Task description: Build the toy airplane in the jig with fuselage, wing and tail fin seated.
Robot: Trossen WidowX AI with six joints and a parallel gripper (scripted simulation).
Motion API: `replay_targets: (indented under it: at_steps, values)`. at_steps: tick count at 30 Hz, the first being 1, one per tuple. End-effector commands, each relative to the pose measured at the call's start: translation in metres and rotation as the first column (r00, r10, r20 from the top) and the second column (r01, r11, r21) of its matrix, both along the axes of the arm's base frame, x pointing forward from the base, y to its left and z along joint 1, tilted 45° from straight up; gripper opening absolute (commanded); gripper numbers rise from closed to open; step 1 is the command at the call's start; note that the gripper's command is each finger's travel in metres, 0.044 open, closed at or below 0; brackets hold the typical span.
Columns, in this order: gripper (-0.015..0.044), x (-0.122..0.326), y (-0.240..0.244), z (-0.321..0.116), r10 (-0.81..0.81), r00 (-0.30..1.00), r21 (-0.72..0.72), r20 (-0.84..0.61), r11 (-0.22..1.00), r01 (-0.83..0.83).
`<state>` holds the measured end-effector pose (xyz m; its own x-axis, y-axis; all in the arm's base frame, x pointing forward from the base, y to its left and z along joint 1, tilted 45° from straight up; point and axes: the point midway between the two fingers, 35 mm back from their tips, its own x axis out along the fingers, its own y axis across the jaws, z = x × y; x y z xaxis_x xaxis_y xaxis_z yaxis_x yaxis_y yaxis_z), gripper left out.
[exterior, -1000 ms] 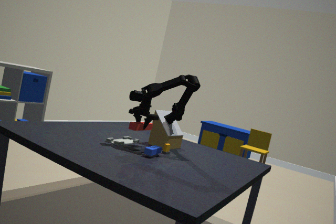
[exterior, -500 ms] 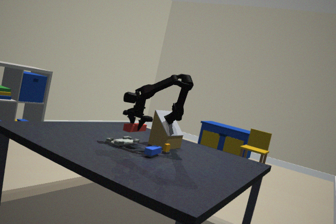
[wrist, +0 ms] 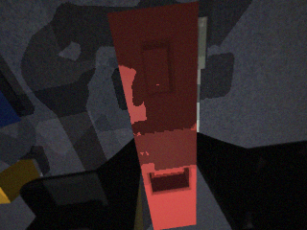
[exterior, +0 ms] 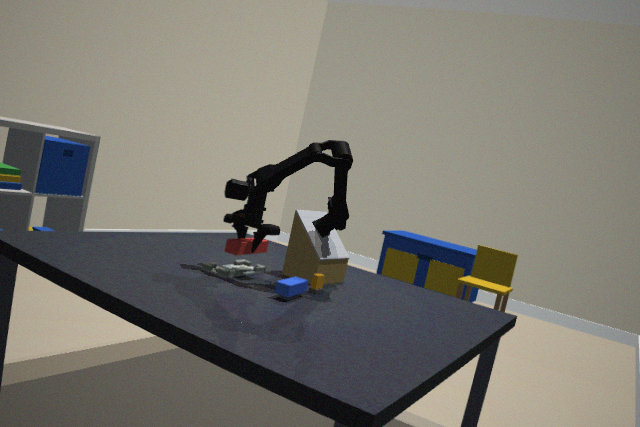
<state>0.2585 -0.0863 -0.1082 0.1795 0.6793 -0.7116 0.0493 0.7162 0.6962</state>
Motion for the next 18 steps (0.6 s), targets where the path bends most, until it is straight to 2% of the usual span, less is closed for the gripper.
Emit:
replay_targets:
  at_steps: [1, 6, 13, 18]
  values:
    - [0.0, -0.001, -0.006, -0.012, 0.007, 1.0, -0.008, 0.016, 1.0, -0.007]
    - [0.0, -0.003, -0.008, -0.023, 0.011, 1.0, -0.006, 0.023, 1.0, -0.011]
    - [0.0184, -0.003, -0.008, -0.022, 0.011, 1.0, -0.006, 0.023, 1.0, -0.011]
    - [0.0197, -0.003, -0.008, -0.022, 0.011, 1.0, -0.006, 0.023, 1.0, -0.011]
